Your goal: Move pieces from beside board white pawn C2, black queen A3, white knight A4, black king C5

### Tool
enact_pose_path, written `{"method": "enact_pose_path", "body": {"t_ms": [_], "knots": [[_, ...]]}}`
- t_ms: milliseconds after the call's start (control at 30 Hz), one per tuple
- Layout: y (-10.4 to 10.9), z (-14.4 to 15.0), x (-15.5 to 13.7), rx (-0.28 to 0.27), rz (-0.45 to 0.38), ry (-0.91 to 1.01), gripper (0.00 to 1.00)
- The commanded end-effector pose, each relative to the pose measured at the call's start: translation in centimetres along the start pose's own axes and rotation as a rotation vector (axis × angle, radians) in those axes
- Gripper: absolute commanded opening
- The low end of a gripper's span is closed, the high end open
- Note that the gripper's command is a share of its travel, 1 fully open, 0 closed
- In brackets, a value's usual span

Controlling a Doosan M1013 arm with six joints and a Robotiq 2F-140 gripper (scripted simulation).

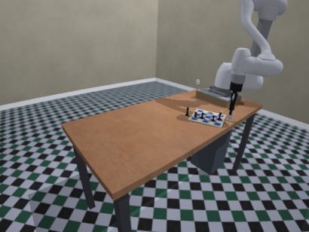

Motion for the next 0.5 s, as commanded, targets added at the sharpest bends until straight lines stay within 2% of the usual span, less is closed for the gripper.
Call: {"method": "enact_pose_path", "body": {"t_ms": [0, 233, 400, 467], "knots": [[0.0, 0.0, 0.0, 0.000, 0.000, 0.000, 0.00], [0.3, 0.0, 0.0, 0.000, 0.000, 0.000, 0.00], [2.5, 0.0, 0.0, 0.000, 0.000, 0.000, 0.00], [2.5, 0.0, 0.0, 0.000, 0.000, 0.000, 0.00]]}}
Point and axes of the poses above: the point where the finger pads meet when closed, its own y axis back along the fingers, its own z axis across the jaws, x = y × z, the point moved 4 cm from there along y, back along the fingers, and after that the axes turned 3 degrees about -y, right-handed, at the moved point
